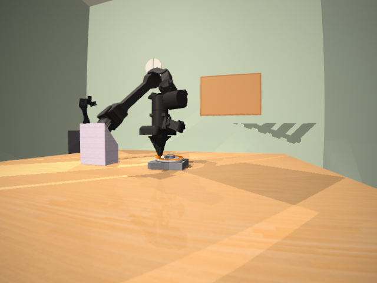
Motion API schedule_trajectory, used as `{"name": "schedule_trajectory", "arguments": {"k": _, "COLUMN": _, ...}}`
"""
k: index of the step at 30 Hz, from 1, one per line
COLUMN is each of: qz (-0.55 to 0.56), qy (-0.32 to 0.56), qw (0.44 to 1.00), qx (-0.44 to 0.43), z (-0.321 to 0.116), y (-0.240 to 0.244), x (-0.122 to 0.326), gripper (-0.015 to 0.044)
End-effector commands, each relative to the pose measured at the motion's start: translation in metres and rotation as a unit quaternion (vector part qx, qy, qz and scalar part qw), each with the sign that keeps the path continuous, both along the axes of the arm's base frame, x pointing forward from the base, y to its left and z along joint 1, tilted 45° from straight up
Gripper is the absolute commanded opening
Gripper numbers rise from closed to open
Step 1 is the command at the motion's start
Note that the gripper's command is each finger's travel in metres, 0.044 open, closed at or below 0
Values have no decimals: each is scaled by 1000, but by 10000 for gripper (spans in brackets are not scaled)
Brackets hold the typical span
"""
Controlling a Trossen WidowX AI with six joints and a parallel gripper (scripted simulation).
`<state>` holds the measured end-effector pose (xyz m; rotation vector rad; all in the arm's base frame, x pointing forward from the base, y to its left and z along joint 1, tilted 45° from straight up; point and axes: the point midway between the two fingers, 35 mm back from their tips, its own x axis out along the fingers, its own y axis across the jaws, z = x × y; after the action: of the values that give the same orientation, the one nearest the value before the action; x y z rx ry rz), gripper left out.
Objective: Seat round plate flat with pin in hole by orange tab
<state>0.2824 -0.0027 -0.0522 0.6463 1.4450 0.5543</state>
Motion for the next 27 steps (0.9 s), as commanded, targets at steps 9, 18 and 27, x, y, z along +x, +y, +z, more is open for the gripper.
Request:
{"name": "schedule_trajectory", "arguments": {"k": 9, "qz": 2, "qy": 3, "qw": 1000, "qx": 3, "z": 4, "y": 8, "x": -14, "gripper": 0}}
{"name": "schedule_trajectory", "arguments": {"k": 18, "qz": 2, "qy": 4, "qw": 1000, "qx": 3, "z": 9, "y": 14, "x": -22, "gripper": 0}}
{"name": "schedule_trajectory", "arguments": {"k": 27, "qz": 2, "qy": 4, "qw": 1000, "qx": 4, "z": 15, "y": 20, "x": -28, "gripper": 0}}
